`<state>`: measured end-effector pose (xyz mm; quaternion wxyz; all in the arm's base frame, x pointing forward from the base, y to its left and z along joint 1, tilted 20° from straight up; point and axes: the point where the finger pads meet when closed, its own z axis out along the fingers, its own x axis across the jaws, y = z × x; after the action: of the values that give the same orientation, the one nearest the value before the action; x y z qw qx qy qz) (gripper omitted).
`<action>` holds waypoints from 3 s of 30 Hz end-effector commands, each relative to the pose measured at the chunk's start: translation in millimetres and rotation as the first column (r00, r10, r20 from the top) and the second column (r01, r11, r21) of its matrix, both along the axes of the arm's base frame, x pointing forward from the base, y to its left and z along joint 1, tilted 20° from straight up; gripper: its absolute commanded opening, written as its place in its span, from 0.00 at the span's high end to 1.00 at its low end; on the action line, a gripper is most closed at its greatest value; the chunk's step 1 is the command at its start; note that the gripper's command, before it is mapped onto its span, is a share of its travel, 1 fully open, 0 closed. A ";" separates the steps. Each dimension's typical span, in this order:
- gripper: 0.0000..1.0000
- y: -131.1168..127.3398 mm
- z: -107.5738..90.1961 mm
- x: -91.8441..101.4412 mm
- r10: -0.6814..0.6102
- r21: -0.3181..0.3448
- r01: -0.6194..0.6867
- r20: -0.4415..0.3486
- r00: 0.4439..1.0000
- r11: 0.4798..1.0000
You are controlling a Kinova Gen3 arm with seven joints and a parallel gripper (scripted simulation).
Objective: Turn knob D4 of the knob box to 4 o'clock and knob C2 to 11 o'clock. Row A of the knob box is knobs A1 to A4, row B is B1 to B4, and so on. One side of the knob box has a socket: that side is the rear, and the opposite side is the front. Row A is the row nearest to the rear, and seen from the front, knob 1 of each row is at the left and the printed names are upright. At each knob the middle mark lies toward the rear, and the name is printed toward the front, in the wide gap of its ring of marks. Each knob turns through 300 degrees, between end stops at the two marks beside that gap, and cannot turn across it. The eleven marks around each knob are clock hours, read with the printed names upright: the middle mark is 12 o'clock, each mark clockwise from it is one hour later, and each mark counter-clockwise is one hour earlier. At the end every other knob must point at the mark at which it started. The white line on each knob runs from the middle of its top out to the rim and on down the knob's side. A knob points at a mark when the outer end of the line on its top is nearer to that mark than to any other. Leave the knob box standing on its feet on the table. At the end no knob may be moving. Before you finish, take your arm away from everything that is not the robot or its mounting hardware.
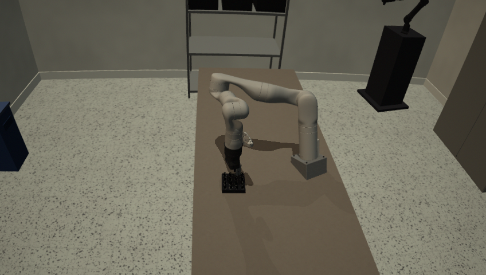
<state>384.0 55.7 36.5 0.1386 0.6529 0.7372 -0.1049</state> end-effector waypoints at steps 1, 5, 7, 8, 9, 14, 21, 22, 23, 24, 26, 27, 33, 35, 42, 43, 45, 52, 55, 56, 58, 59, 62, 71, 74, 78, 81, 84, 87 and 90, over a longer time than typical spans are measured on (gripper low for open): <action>0.54 0.7 1.6 0.9 0.001 0.000 -0.001 0.004 1.000 1.000; 0.54 0.7 1.6 0.9 0.001 0.000 -0.001 0.004 1.000 1.000; 0.54 0.7 1.6 0.9 0.001 0.000 -0.001 0.004 1.000 1.000; 0.54 0.7 1.6 0.9 0.001 0.000 -0.001 0.004 1.000 1.000; 0.54 0.7 1.6 0.9 0.001 0.000 -0.001 0.004 1.000 1.000; 0.54 0.6 1.6 0.9 0.000 0.000 0.000 0.004 1.000 1.000; 0.54 0.1 1.7 0.8 -0.026 0.001 0.026 0.012 1.000 1.000; 0.54 -0.1 1.8 0.7 -0.036 0.001 0.036 0.015 0.999 0.999; 0.54 -0.3 1.9 0.6 -0.049 0.002 0.049 0.019 0.999 0.999; 0.54 -0.6 2.0 0.6 -0.064 0.003 0.064 0.023 0.998 0.998; 0.54 -1.2 2.3 0.5 -0.101 0.005 0.101 0.035 0.994 0.995; 0.54 -1.6 2.5 0.4 -0.123 0.006 0.123 0.041 0.992 0.992; 0.54 -4.5 4.1 0.9 -0.301 0.025 0.300 0.097 0.949 0.954; 0.54 -5.7 4.9 1.4 -0.374 0.037 0.372 0.120 0.920 0.928; 0.54 -8.7 7.6 4.5 -0.568 0.081 0.564 0.182 0.803 0.822; 0.54 -9.3 8.3 5.4 -0.607 0.092 0.601 0.194 0.771 0.794; 0.54 -10.6 9.8 7.5 -0.680 0.118 0.673 0.217 0.700 0.730; 0.54 -15.2 16.1 17.1 -0.868 0.223 0.850 0.272 0.416 0.477; 0.54 -16.0 17.2 18.8 -0.888 0.240 0.868 0.277 0.368 0.435; 0.54 -16.8 18.4 20.5 -0.905 0.258 0.883 0.280 0.321 0.393; 0.54 -18.3 20.7 24.1 -0.932 0.292 0.905 0.285 0.226 0.309; 0.54 -19.1 21.9 25.8 -0.941 0.309 0.912 0.285 0.181 0.269; 0.54 -21.5 25.5 31.0 -0.958 0.356 0.922 0.282 0.053 0.155; 0.54 -26.1 32.4 40.5 -0.951 0.435 0.899 0.259 -0.170 -0.042; 0.54 -27.4 34.5 43.1 -0.941 0.455 0.886 0.250 -0.227 -0.093; 0.54 -28.5 36.1 45.1 -0.932 0.470 0.873 0.242 -0.270 -0.131; 0.54 -28.8 36.5 45.7 -0.929 0.474 0.869 0.239 -0.283 -0.143; 0.54 -28.9 36.6 45.8 -0.928 0.475 0.868 0.238 -0.286 -0.145; 0.54 -28.9 36.6 45.8 -0.928 0.475 0.868 0.238 -0.286 -0.145; 0.54 -28.9 36.6 45.8 -0.928 0.475 0.868 0.238 -0.286 -0.145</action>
<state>429.4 26.5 72.4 0.1668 0.9810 -0.0859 0.0502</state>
